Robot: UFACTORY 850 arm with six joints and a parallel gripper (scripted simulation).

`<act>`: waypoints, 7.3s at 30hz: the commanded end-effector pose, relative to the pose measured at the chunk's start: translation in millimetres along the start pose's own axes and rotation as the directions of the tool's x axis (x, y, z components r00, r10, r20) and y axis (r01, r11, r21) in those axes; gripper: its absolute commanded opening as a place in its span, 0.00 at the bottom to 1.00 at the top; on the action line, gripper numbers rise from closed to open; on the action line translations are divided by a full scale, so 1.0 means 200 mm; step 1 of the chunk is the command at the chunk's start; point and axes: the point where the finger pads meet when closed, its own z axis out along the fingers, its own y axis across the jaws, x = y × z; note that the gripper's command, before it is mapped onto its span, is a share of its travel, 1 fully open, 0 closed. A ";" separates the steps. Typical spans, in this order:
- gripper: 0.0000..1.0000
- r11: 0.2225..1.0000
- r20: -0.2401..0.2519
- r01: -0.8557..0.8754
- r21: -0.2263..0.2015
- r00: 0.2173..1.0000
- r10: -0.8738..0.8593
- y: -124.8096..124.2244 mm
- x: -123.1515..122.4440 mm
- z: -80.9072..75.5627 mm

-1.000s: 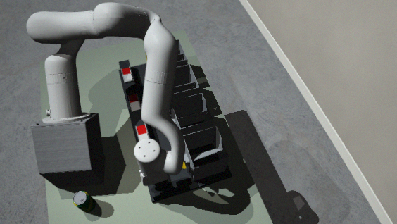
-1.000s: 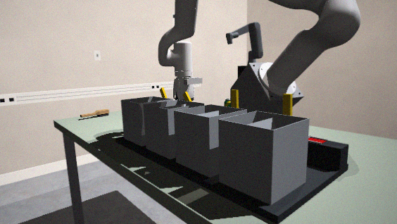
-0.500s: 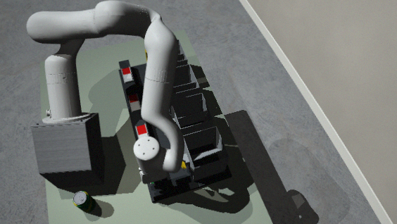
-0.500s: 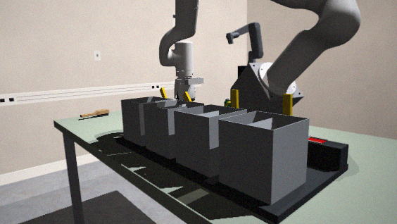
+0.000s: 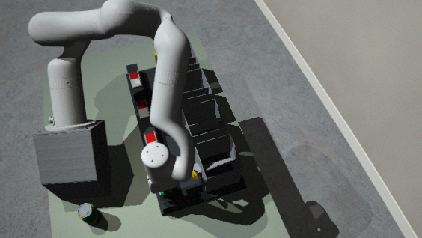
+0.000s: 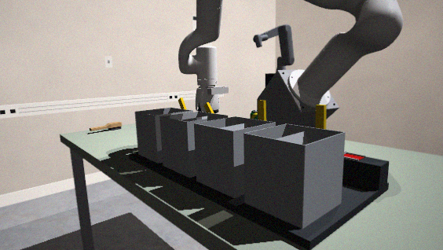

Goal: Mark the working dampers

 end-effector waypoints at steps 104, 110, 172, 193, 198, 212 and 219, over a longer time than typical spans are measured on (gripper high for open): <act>0.00 1.000 0.001 0.001 -0.001 1.000 -0.001 0.00 0.06 0.00; 0.00 1.000 0.001 0.001 -0.001 1.000 -0.001 0.00 0.06 -0.01; 1.00 1.000 0.002 0.001 -0.001 1.000 -0.001 0.00 0.06 -0.48; 1.00 1.000 0.002 0.001 -0.001 1.000 -0.001 0.00 0.06 -0.50; 1.00 1.000 0.002 0.001 -0.001 1.000 -0.001 0.00 0.06 -0.50; 1.00 1.000 0.002 0.001 -0.001 1.000 -0.001 0.00 0.06 -0.50; 1.00 1.000 0.002 0.001 -0.001 1.000 -0.001 0.00 0.06 -0.50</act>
